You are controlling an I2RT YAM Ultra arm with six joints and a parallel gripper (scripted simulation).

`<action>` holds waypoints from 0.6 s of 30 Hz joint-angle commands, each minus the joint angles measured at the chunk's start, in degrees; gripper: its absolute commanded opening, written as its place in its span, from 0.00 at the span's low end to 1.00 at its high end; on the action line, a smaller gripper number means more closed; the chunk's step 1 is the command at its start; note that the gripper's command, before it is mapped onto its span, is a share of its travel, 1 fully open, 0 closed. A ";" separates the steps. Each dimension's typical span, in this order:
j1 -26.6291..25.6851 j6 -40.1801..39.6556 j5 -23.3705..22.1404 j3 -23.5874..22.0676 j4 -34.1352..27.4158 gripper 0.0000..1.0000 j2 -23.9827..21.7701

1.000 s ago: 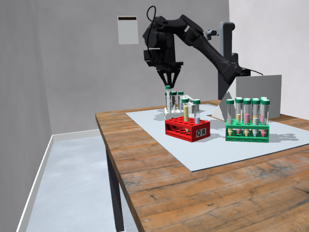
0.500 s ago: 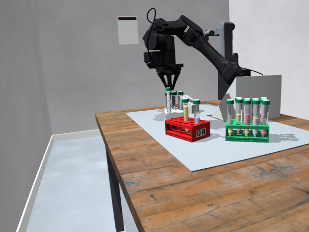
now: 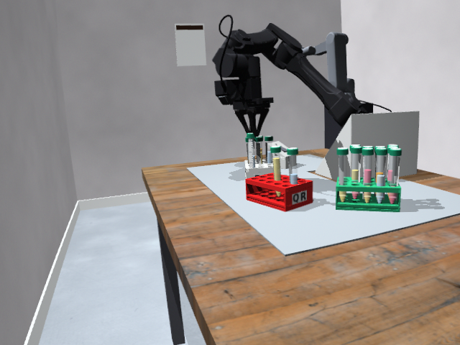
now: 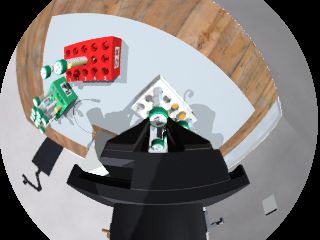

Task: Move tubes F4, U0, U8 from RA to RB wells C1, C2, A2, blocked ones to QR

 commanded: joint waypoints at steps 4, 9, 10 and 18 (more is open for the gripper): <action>0.60 -0.91 0.10 -1.29 2.12 0.00 -2.04; 0.14 -1.22 0.36 -1.86 2.78 0.00 -2.16; 0.23 -1.28 0.42 -1.95 2.91 0.00 -2.17; -0.48 -1.66 0.48 -2.49 3.70 0.00 -2.18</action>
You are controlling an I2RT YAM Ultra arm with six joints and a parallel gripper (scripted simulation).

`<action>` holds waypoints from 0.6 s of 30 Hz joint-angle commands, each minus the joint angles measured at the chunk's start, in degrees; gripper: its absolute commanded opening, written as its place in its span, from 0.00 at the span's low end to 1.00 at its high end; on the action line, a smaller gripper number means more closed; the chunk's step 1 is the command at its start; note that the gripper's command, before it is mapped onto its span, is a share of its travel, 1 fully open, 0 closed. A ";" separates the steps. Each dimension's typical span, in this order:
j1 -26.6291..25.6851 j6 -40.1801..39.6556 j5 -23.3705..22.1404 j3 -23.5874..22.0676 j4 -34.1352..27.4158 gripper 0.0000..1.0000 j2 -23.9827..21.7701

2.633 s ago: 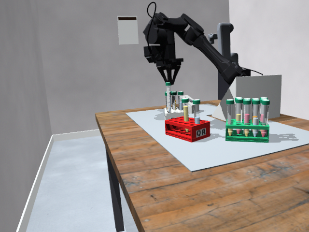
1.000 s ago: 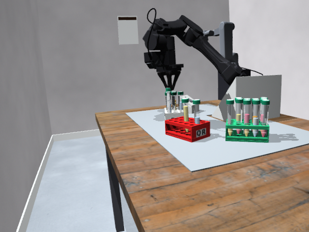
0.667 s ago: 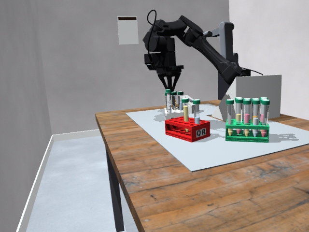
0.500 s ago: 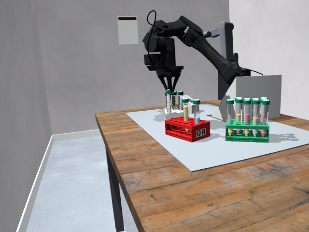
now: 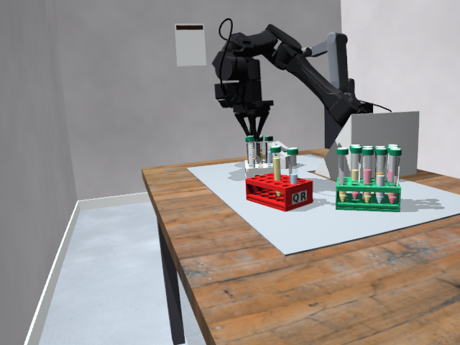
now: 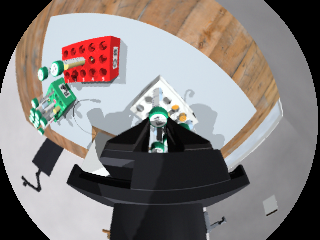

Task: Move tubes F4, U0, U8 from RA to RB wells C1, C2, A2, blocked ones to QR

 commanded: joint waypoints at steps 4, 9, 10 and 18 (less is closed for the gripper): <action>1.02 -0.87 0.57 -1.23 2.11 0.00 -1.68; 0.19 -1.16 0.57 -1.80 2.79 0.00 -1.77; 0.16 -1.24 0.46 -1.89 2.93 0.00 -1.77; 0.02 -1.68 0.29 -1.82 3.75 0.00 -1.82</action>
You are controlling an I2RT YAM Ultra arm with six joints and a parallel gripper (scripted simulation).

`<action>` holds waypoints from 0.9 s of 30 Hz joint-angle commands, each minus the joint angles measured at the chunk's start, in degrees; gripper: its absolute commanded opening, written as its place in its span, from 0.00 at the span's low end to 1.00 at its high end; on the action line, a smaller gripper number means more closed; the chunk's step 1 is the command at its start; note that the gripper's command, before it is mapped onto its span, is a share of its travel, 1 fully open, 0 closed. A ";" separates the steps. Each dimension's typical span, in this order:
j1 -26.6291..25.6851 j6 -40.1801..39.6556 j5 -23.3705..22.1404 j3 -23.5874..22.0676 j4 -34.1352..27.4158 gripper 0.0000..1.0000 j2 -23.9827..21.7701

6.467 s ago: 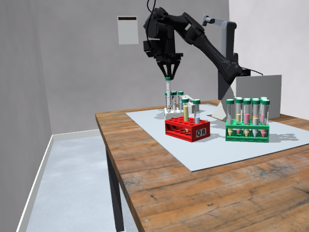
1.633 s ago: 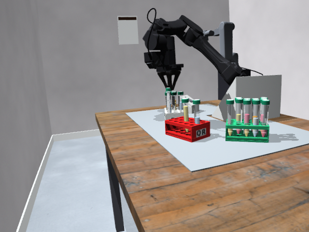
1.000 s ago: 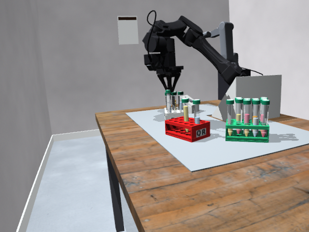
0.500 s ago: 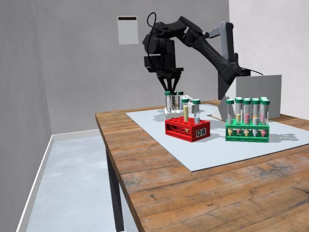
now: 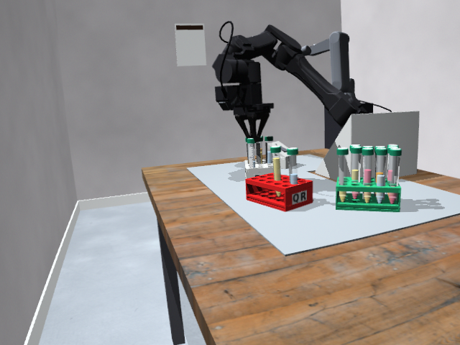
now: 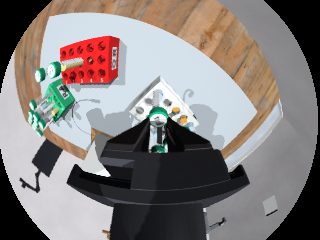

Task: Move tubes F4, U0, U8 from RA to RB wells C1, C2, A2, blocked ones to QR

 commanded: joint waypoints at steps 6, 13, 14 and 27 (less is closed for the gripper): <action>0.99 -0.53 -0.13 -0.48 1.73 0.00 -1.76; 1.45 0.61 -0.71 1.94 -0.72 0.00 -1.87; 1.52 0.69 -0.74 2.04 -0.88 0.00 -1.87; 1.66 0.87 -0.79 2.26 -1.22 0.00 -1.87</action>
